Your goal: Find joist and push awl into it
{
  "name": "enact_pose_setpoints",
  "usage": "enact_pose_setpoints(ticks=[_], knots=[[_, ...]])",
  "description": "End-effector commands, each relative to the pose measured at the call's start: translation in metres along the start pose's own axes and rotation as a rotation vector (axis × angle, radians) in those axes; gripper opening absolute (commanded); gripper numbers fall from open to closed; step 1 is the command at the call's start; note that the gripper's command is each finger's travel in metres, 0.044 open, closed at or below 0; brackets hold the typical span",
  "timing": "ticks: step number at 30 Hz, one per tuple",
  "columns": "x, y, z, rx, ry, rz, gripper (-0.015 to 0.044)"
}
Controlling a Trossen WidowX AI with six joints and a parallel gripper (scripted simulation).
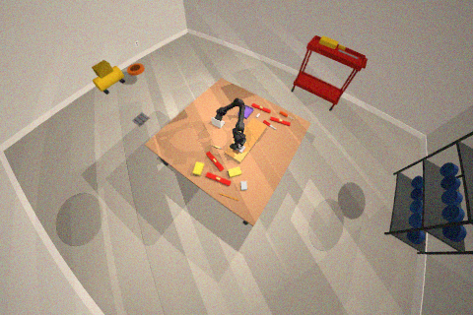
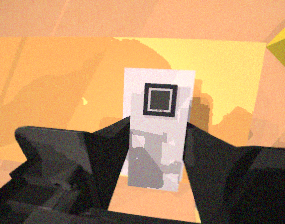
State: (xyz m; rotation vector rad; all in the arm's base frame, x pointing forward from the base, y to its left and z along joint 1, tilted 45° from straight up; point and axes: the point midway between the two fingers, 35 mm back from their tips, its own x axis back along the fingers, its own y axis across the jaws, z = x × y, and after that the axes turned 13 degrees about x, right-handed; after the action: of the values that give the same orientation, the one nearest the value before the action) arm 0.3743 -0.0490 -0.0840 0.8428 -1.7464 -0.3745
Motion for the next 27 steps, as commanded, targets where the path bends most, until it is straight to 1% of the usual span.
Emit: enact_pose_setpoints(ticks=[1,27], knots=[[-0.001,0.015,-0.003,-0.003,-0.002,-0.006,0.0],[-0.001,0.088,-0.02,-0.005,-0.002,-0.01,0.0]])
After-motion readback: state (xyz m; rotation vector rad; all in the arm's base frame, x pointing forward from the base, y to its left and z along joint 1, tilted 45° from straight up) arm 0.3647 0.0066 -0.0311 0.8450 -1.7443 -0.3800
